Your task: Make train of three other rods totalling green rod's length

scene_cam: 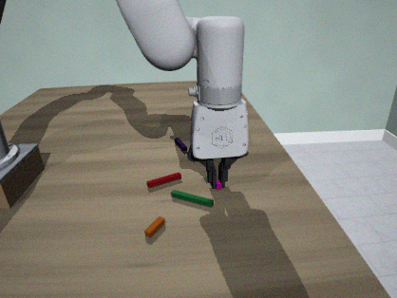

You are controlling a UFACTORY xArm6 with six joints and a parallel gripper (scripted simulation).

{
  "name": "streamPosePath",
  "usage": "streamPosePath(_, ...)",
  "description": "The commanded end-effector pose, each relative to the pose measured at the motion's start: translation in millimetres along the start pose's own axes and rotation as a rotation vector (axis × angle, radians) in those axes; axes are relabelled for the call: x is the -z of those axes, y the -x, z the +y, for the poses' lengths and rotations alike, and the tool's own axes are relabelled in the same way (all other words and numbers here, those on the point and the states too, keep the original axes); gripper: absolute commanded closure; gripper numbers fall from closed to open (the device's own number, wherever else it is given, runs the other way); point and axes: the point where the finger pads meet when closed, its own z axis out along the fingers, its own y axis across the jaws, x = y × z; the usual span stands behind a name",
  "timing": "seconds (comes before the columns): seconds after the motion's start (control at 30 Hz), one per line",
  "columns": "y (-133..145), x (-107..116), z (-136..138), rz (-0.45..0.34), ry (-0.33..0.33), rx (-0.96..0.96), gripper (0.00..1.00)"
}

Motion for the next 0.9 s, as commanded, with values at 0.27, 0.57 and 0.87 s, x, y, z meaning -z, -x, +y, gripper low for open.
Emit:
streamPosePath(0.27,0.2,11.2,1.6,-0.001,0.004,0.0,0.96)
streamPosePath(0.57,0.2,58.4,1.4,-0.001,0.004,0.0,0.96)
streamPosePath(0.87,0.2,100.9,1.2,-0.001,0.004,0.0,0.96)
